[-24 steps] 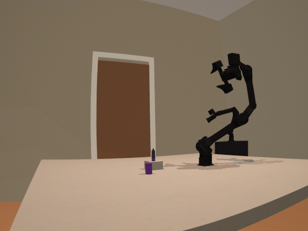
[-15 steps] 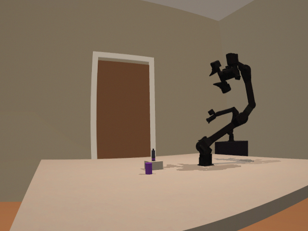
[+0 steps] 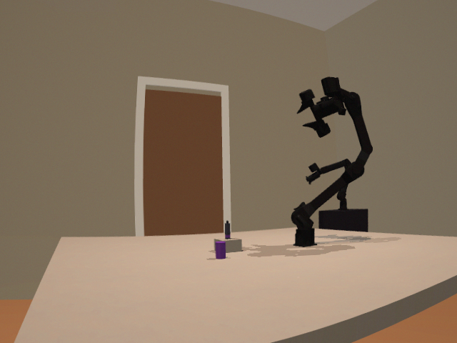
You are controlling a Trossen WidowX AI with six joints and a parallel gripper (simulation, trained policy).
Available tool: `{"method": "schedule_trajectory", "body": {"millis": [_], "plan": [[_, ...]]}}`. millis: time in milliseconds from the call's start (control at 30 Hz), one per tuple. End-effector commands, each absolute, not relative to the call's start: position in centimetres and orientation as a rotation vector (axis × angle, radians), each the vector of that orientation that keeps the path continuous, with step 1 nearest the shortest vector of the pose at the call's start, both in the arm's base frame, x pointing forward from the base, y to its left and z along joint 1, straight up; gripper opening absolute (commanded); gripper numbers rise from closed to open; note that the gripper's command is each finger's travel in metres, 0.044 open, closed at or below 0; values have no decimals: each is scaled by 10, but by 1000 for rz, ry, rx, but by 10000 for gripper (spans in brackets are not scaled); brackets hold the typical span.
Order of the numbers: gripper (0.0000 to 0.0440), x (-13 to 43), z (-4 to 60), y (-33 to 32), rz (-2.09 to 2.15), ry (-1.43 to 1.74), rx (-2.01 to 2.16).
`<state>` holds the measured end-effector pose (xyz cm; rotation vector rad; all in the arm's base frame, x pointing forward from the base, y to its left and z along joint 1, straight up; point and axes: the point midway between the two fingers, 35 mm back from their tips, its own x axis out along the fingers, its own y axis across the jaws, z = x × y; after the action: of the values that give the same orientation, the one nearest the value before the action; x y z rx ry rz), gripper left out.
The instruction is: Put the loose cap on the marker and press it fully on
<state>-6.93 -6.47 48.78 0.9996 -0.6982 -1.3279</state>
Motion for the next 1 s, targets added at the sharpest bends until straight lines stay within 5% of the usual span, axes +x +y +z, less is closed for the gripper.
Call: {"method": "schedule_trajectory", "body": {"millis": [0, 967], "plan": [[259, -56, 488, -75, -1315, -663, 1025], [311, 26, 484, -118, -1219, -459, 1175]]}}
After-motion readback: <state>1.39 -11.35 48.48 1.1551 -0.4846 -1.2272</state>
